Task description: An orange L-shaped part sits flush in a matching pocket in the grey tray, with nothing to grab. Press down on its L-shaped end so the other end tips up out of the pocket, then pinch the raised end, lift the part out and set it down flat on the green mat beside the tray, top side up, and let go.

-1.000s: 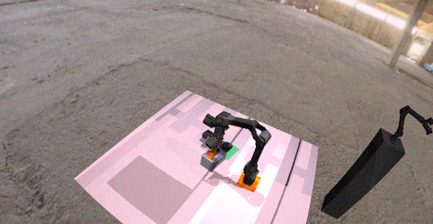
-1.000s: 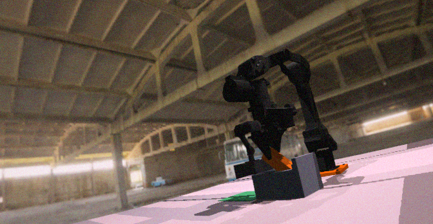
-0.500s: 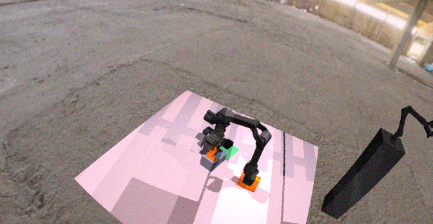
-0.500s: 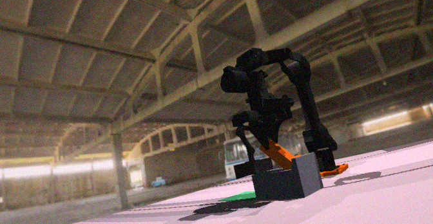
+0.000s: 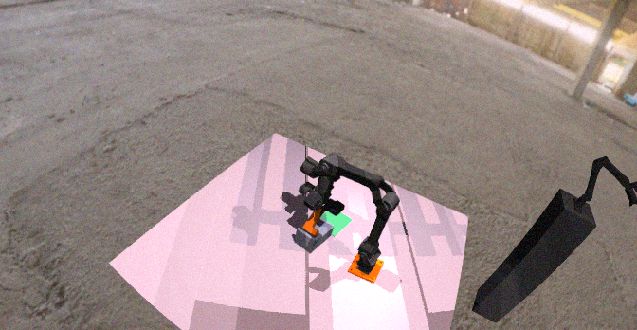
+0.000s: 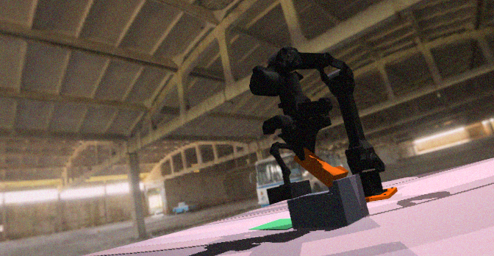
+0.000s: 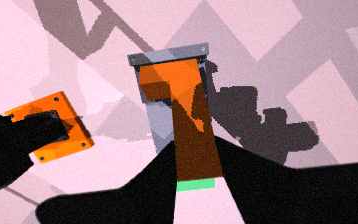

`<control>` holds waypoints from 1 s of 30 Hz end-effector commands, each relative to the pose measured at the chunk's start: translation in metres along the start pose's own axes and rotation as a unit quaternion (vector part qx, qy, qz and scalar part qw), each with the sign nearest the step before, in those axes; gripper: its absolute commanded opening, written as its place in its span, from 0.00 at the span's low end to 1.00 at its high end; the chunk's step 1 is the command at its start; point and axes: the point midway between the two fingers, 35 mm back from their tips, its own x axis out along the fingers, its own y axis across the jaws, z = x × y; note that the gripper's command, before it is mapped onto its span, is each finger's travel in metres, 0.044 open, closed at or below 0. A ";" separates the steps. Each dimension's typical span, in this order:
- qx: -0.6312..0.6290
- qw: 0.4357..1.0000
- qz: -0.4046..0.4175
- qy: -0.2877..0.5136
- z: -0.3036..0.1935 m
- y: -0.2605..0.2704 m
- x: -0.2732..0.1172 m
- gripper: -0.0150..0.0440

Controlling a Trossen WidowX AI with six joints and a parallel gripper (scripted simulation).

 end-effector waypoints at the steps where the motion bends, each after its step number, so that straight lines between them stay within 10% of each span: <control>1: -0.002 1.000 -0.002 -0.001 0.000 -0.001 -0.008 0.25; 30: -0.002 1.000 -0.002 0.002 -0.072 0.005 -0.007 0.25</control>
